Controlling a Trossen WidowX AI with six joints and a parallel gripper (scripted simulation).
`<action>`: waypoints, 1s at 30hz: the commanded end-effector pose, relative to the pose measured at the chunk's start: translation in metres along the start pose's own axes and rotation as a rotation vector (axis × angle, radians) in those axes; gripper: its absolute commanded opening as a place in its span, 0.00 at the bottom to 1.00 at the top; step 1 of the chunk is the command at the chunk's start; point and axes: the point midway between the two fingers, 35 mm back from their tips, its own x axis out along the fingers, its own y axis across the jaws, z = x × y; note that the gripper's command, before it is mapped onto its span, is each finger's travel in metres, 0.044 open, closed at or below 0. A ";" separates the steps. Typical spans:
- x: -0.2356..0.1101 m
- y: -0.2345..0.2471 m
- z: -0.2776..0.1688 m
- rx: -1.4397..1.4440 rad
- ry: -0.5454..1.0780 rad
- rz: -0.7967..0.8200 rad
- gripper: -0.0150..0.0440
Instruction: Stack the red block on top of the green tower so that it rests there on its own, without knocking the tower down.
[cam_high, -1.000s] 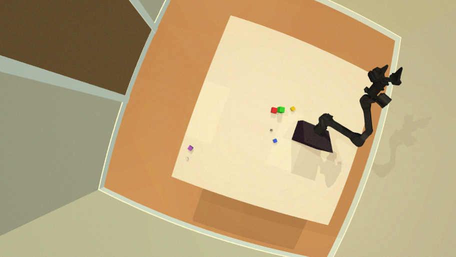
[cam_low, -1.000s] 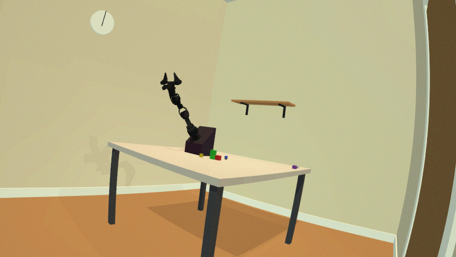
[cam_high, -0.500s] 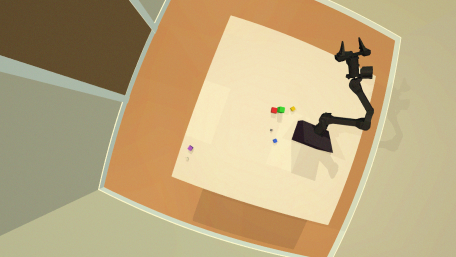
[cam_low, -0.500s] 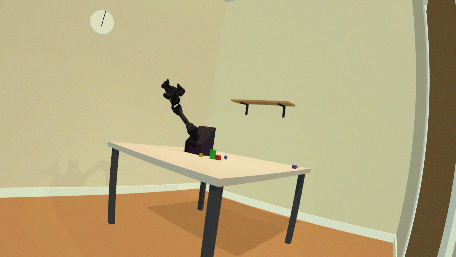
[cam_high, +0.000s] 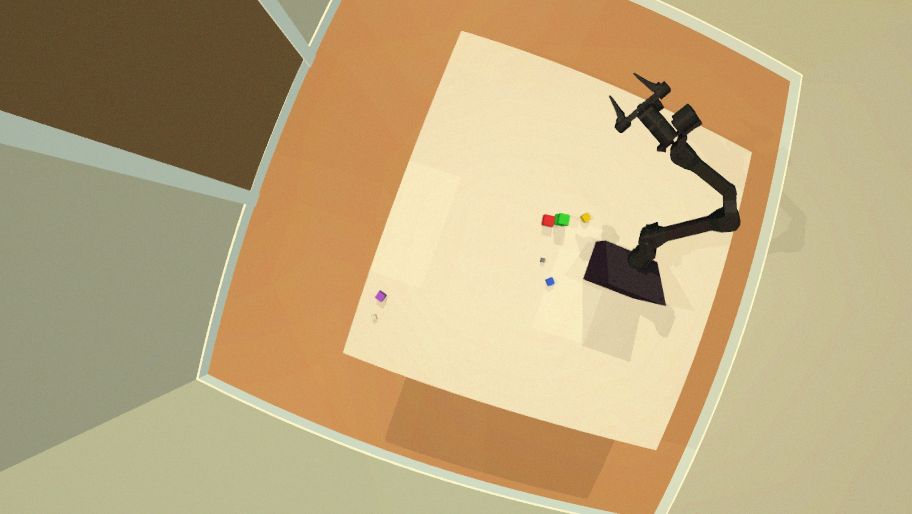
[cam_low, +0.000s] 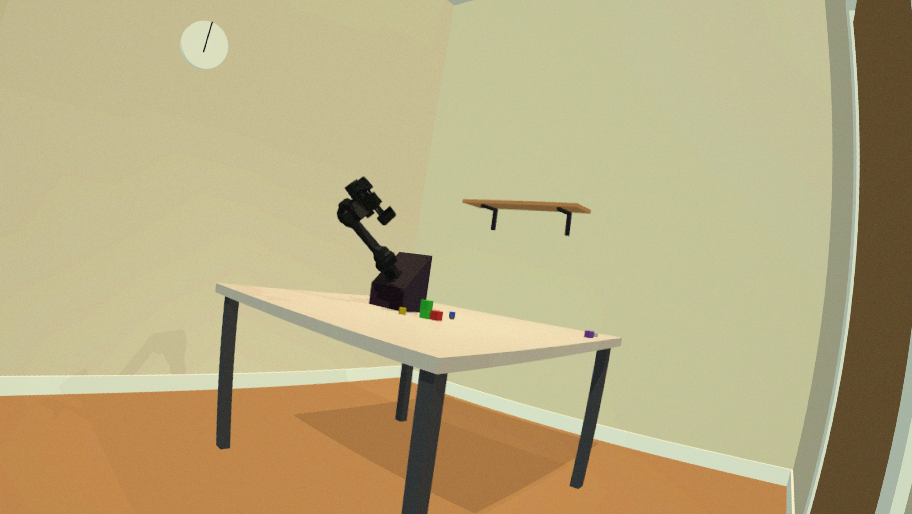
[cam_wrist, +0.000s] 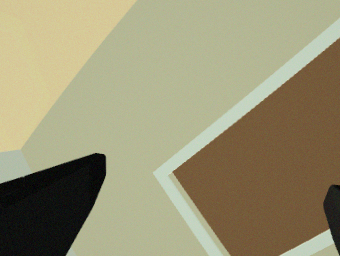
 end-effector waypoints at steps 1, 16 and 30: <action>0.017 -0.045 -0.004 -0.078 -0.006 -0.144 1.00; 0.018 -0.246 -0.012 -0.650 0.080 -0.851 1.00; -0.055 -0.374 -0.020 -1.321 0.506 -1.418 1.00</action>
